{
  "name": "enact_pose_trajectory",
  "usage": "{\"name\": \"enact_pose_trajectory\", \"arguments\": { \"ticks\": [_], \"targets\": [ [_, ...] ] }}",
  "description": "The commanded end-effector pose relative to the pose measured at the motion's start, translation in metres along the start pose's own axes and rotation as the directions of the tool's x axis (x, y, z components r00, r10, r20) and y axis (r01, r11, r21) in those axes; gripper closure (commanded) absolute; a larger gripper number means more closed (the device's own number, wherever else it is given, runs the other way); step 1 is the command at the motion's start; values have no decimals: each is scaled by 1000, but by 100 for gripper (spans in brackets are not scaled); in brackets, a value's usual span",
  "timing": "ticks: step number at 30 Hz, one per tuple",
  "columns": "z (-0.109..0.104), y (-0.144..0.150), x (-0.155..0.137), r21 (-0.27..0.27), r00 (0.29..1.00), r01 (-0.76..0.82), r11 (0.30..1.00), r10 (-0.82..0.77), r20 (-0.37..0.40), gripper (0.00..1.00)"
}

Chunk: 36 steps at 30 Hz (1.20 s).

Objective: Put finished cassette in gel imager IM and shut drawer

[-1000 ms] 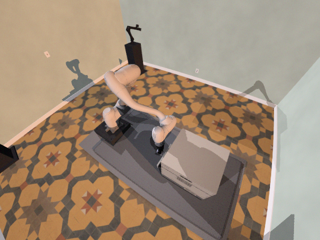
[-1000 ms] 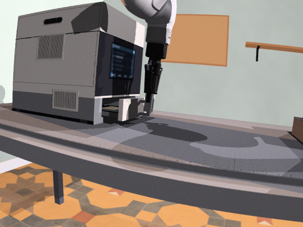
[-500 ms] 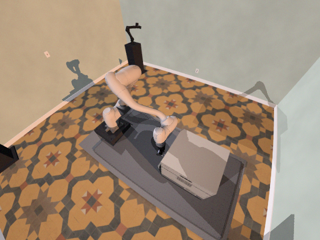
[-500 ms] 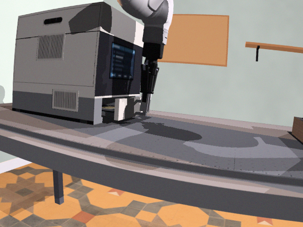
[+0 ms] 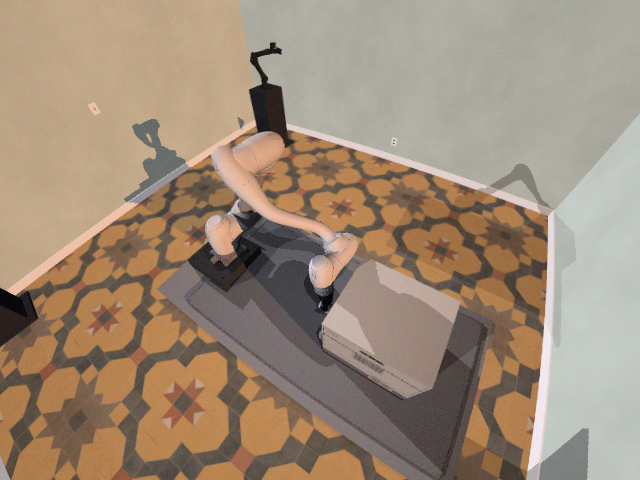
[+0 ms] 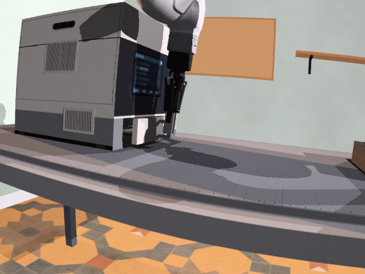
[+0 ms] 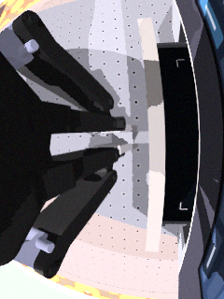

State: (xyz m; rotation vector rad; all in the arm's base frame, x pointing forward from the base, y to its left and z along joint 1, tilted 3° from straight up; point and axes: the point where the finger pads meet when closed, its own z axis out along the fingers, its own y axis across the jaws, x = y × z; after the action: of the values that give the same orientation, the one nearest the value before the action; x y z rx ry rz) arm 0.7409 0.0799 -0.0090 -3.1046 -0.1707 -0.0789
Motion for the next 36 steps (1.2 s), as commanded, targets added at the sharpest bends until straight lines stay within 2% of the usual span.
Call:
{"name": "enact_pose_trajectory", "arguments": {
  "ticks": [1, 24, 36],
  "targets": [
    [0, 0, 4, 0, 1000, 0, 1000, 0, -1, 90],
    [2, 0, 32, 0, 1000, 0, 1000, 0, -1, 90],
    [3, 0, 32, 0, 1000, 0, 1000, 0, -1, 90]
  ]
}}
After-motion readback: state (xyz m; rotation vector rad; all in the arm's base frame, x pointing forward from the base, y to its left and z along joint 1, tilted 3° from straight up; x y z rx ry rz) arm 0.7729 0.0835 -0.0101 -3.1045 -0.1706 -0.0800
